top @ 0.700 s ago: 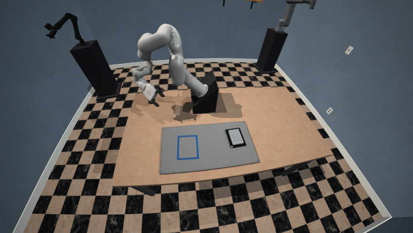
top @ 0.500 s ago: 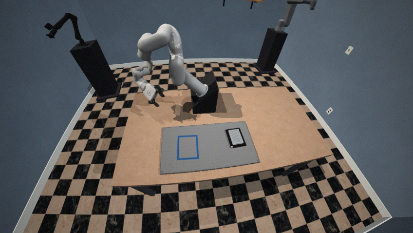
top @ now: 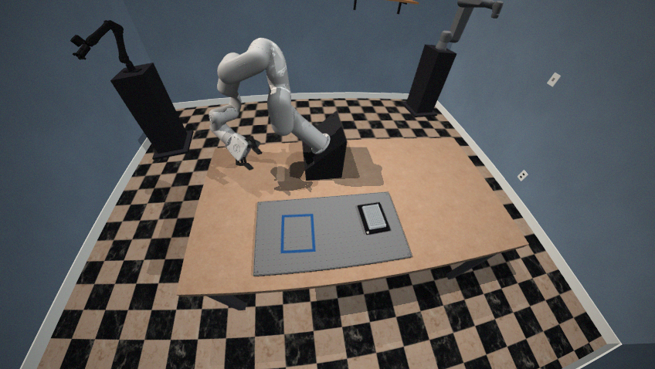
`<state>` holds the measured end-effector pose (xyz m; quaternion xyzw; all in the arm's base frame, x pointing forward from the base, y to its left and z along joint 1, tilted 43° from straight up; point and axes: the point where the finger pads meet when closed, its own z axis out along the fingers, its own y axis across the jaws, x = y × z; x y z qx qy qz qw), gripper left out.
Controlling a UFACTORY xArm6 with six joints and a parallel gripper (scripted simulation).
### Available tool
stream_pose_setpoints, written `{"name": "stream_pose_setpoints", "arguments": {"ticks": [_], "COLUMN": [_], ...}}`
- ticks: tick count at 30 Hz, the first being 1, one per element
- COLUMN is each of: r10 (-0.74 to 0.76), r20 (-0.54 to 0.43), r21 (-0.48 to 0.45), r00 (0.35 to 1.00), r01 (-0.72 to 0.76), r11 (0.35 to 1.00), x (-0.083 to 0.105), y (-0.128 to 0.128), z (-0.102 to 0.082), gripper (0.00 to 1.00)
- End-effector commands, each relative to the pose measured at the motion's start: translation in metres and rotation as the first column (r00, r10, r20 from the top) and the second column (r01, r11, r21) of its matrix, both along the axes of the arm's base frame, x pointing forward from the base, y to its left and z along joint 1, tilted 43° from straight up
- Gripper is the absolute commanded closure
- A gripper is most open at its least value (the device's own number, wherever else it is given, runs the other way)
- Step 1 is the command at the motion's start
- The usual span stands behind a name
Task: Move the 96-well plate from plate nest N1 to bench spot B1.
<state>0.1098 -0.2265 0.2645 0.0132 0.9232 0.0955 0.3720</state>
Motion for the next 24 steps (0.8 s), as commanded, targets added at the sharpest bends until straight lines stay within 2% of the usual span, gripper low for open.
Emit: {"name": "stream_pose_setpoints", "arguments": {"ticks": [1, 9, 13, 24], "r10": [0.111, 0.335, 0.376, 0.634], "r20": [-0.065, -0.186, -0.207, -0.343], "r21": [0.032, 0.096, 0.107, 0.183], "r00": [0.992, 0.924, 0.903, 0.693], "r01": [-0.109, -0.322, -0.361, -0.613], "r11": [0.993, 0.942, 0.926, 0.769], "x": [0.008, 0.02, 0.022, 0.047], "y": [0.001, 0.0, 0.0, -0.004], "z": [-0.018, -0.046, -0.05, -0.091], "gripper": [0.0, 0.0, 0.0, 0.0]}}
